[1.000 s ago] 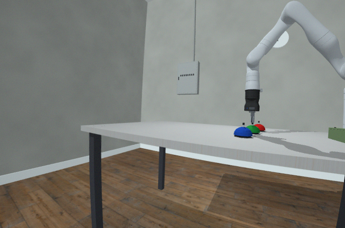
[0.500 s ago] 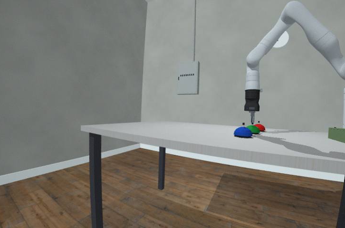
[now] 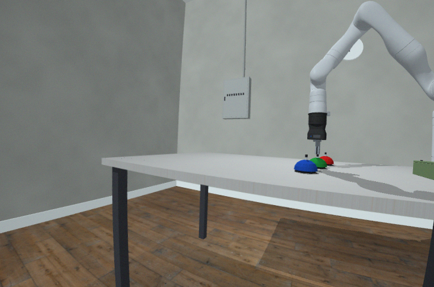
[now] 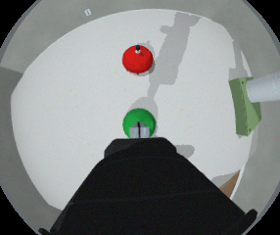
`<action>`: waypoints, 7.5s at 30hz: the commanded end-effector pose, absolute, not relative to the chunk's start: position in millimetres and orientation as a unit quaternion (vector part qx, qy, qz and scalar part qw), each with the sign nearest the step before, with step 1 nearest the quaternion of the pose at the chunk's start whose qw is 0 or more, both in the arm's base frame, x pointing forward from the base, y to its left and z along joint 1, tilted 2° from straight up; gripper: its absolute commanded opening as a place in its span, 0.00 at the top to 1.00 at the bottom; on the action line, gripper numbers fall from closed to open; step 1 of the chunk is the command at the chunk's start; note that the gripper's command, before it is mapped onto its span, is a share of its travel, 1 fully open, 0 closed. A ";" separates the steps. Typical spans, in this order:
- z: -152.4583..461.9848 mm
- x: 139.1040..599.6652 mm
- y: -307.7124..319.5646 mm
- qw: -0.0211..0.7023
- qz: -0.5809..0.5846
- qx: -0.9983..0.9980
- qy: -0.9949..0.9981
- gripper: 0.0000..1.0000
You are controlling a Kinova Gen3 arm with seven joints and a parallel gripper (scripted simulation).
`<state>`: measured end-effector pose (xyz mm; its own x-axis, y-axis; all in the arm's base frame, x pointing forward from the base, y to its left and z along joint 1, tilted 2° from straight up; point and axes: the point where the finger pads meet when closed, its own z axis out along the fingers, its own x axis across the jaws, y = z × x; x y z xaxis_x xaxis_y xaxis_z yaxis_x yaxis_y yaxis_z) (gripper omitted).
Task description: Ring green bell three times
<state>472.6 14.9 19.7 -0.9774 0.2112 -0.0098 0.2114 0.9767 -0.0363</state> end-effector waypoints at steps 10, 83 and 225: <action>17.5 471.2 15.5 0.001 -0.018 0.103 0.994 0.83; 26.5 468.2 18.4 -0.001 -0.017 0.103 0.994 0.83; 33.7 472.1 14.9 0.002 -0.017 0.103 0.995 0.83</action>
